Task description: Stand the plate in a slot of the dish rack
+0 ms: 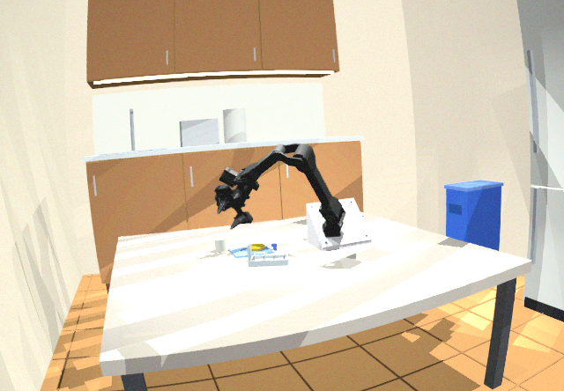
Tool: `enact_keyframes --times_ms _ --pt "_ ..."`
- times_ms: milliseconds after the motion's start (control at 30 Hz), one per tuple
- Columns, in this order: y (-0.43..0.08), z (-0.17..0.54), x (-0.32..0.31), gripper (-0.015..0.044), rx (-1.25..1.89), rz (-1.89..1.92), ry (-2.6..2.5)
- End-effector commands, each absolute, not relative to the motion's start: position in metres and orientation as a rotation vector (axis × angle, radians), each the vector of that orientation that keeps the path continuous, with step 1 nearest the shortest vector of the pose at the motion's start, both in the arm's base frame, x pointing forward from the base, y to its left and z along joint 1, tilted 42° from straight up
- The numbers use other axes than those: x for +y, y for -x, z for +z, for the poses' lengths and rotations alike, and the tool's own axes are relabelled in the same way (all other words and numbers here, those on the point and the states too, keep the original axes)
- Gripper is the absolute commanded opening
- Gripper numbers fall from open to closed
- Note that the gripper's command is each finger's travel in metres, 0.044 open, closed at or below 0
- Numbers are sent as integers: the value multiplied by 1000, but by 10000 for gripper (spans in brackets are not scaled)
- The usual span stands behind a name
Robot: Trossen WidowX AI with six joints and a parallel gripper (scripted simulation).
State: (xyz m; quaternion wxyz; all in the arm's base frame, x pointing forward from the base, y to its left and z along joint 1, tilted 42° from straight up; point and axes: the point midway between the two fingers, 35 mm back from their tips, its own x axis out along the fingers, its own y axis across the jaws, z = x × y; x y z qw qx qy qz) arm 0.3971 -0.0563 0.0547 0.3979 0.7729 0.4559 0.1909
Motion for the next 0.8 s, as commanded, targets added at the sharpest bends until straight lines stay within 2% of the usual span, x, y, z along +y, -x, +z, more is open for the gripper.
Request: enact_keyframes --times_ms 0,767 --pt "-397 54 -56 400 1153 482 -1953" --pt "-370 -2 -56 400 1210 376 -1289"
